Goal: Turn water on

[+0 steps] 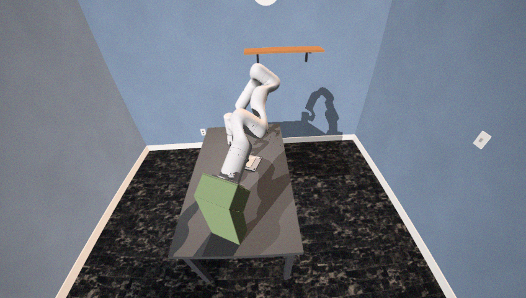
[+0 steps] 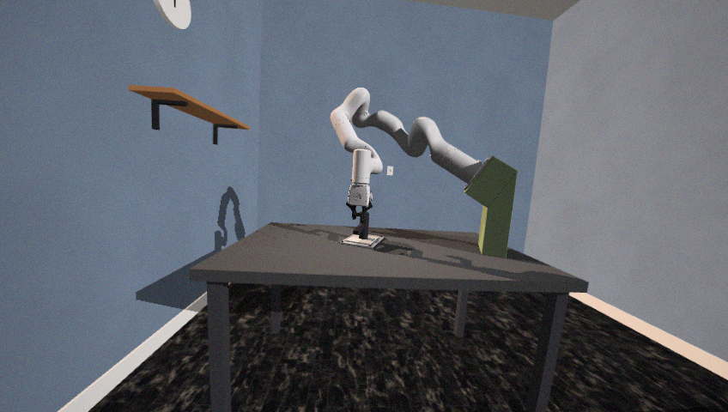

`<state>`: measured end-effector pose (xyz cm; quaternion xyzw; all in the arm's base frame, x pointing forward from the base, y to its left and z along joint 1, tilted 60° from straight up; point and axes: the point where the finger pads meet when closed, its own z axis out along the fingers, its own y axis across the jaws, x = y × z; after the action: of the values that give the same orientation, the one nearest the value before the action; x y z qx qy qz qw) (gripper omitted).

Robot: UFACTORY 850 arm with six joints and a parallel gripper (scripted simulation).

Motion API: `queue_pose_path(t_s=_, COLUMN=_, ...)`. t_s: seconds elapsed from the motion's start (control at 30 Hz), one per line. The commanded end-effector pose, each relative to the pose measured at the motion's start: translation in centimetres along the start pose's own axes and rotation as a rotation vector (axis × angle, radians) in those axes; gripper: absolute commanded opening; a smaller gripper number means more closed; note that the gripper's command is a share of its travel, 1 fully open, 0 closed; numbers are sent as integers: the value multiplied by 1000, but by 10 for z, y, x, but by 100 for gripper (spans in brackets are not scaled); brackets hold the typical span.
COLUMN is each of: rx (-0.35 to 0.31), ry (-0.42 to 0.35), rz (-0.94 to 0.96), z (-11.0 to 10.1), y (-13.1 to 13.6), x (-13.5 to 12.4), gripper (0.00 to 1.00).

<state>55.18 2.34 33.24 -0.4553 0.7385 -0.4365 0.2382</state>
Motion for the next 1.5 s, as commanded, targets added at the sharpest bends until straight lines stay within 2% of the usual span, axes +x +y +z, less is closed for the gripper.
queue_pose_path(t_s=0.0, rx=0, ry=-1, rz=0, z=0, y=0, x=0, gripper=0)
queue_pose_path(t_s=0.47, rx=0, ry=-1, rz=0, z=-2, y=0, x=0, gripper=0)
queue_pose_path(t_s=0.93, rx=0, ry=-1, rz=0, z=-29, y=0, x=9, gripper=0)
queue_pose_path(t_s=1.47, rx=0, ry=-1, rz=0, z=-36, y=0, x=13, gripper=0)
